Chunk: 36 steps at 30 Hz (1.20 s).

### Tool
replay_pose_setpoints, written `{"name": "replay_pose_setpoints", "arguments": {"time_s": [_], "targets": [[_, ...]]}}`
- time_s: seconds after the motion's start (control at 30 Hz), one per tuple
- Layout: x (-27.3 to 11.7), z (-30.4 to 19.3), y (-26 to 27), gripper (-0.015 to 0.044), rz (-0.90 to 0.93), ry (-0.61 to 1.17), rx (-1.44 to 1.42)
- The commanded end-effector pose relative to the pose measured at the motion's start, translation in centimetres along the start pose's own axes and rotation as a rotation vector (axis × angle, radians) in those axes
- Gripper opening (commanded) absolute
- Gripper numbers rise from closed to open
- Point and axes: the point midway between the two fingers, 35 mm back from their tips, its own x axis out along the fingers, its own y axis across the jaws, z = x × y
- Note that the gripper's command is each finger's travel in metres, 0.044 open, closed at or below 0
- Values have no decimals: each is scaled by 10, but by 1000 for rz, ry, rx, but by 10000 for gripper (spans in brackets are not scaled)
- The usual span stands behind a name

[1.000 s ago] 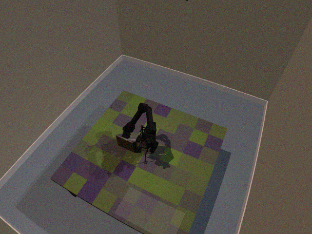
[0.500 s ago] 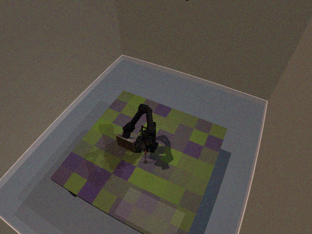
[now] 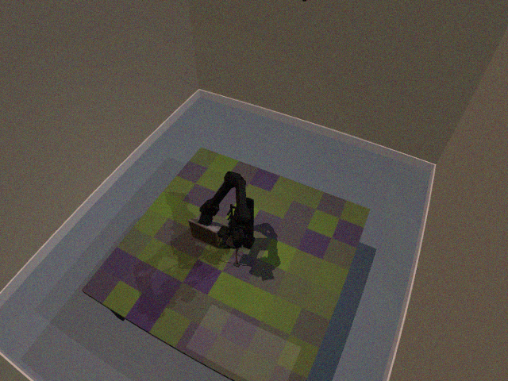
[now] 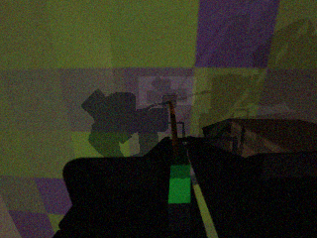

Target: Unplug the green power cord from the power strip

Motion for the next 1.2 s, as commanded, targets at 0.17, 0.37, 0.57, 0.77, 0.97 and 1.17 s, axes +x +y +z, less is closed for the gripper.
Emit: {"name": "replay_pose_setpoints", "arguments": {"time_s": [0.17,0.37,0.57,0.77,0.97,1.17], "targets": [[1,-1,0,160,-2,0,-2],[-2,-1,1,160,-6,4,-3],[-4,-5,1,160,-9,6,-4],[-4,-14,1,160,-10,7,-4],[-4,-24,0,160,-10,8,-4],[-4,-34,0,160,-11,9,-4]]}}
